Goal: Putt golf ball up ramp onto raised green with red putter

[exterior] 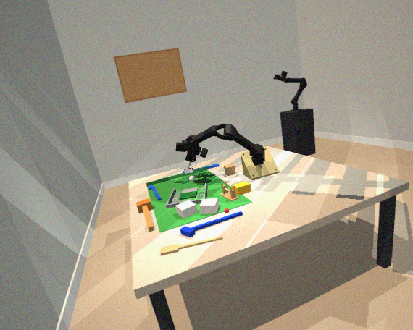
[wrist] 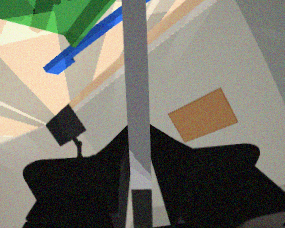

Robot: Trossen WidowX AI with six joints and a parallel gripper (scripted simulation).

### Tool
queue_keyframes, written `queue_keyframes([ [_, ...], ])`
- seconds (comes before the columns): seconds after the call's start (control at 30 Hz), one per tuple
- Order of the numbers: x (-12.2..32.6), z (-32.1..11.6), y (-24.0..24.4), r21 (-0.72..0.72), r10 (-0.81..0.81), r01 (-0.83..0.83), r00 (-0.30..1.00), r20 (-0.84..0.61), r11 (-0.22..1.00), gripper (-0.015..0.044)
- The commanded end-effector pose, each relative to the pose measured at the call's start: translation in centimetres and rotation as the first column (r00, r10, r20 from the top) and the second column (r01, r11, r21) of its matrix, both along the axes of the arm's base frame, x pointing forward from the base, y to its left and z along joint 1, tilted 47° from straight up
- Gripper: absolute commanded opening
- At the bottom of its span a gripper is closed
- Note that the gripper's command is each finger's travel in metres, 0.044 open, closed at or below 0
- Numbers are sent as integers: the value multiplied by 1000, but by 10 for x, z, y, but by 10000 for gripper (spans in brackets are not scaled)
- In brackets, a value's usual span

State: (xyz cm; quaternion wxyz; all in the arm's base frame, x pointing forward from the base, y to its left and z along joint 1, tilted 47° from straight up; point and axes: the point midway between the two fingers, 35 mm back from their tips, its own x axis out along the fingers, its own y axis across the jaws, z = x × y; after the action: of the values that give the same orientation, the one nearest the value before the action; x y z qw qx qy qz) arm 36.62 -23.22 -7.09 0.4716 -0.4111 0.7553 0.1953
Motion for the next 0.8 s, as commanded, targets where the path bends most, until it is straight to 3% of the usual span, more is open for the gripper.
queue_keyframes([
  [0.0, -1, -13, 13, -4, -3, 3, 1000, -3, 1000, 0],
  [0.77, -1, -34, 35, -2, -3, 3, 1000, -3, 1000, 0],
])
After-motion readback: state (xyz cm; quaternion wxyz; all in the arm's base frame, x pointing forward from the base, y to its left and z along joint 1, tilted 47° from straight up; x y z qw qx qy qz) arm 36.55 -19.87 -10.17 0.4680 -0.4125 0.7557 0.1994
